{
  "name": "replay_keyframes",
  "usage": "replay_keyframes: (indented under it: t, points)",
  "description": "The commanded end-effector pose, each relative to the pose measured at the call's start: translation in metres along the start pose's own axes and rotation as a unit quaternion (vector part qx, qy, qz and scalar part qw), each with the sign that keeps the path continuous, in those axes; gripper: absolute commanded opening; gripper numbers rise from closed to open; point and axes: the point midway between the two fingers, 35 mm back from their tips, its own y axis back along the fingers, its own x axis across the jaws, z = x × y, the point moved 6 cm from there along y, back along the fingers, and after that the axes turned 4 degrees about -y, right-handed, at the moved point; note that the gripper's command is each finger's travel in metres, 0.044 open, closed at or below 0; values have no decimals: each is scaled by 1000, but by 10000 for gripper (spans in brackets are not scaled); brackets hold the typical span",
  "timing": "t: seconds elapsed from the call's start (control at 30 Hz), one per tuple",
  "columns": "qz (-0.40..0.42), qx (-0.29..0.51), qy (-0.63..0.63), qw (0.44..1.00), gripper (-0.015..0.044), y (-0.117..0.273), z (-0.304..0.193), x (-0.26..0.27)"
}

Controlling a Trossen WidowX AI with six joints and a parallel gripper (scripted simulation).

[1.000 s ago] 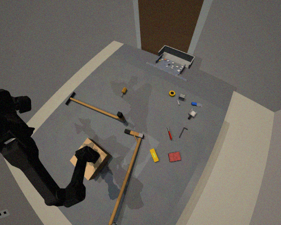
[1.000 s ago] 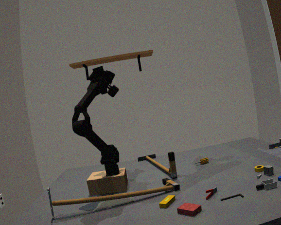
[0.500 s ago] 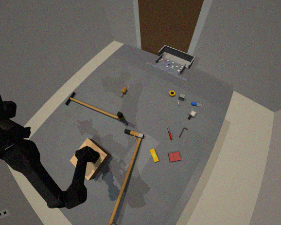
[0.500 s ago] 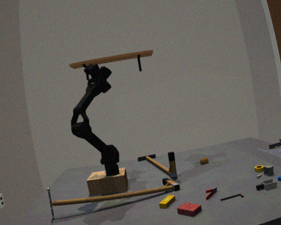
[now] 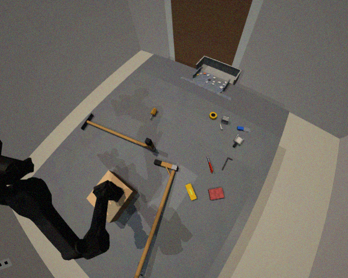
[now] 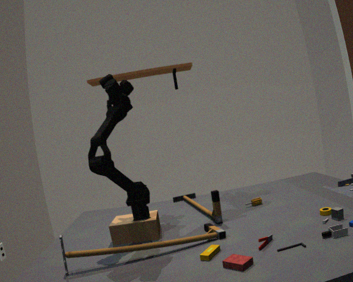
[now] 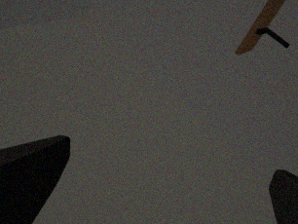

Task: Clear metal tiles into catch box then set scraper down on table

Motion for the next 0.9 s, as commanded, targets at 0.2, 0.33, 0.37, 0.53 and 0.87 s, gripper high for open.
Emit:
replay_keyframes:
  t: [0.2, 0.33, 0.37, 0.53, 0.87]
  points:
    - [40, 62, -48, 996, 440, 7, -20, 22]
    - [51, 89, -67, 992, 440, 11, -28, 30]
    - [53, 97, -71, 991, 440, 12, -31, 32]
    - [59, 132, -92, 985, 440, 17, -42, 40]
    - [55, 200, -127, 970, 440, 30, -66, 54]
